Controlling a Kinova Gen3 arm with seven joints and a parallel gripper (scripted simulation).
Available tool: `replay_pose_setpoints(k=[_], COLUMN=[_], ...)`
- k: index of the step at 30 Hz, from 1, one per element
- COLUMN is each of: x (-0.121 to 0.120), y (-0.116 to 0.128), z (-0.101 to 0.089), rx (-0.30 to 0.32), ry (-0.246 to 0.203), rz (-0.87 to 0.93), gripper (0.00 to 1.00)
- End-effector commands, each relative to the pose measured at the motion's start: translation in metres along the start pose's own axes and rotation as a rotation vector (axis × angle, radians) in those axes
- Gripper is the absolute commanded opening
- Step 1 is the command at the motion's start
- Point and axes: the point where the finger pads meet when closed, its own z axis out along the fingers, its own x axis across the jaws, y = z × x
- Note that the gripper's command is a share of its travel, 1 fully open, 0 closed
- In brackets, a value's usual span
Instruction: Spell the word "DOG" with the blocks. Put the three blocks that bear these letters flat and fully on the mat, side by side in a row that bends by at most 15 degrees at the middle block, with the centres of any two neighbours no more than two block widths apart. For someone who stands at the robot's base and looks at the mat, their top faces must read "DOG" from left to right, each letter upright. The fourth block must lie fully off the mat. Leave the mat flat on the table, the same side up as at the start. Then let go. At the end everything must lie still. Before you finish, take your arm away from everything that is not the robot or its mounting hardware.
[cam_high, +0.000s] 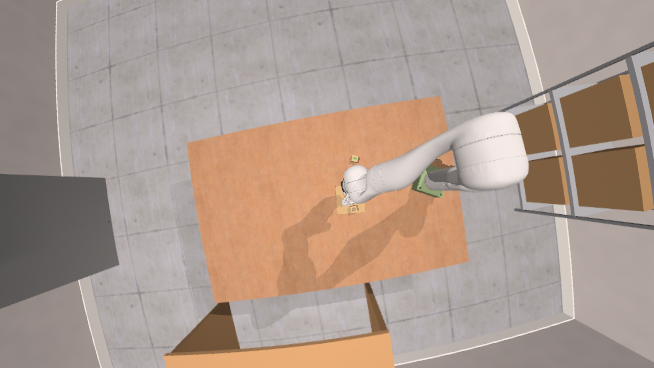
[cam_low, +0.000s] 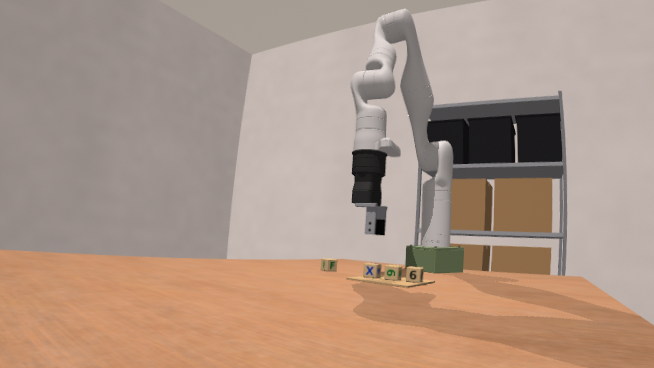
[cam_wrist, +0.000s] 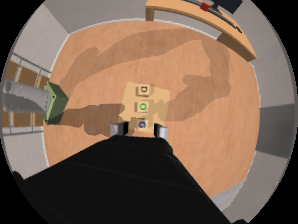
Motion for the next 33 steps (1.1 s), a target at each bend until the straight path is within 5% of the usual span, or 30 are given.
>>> replay_pose_setpoints(k=[1, 18, 33], x=[0.002, 0.001, 0.001], y=[0.000, 0.000, 0.000], z=[-0.007, -0.075, -0.086], rx=[-0.001, -0.001, -0.001], ry=[0.006, 0.006, 0.006], rz=[0.001, 0.001, 0.001], gripper=[1.00, 1.00, 1.00])
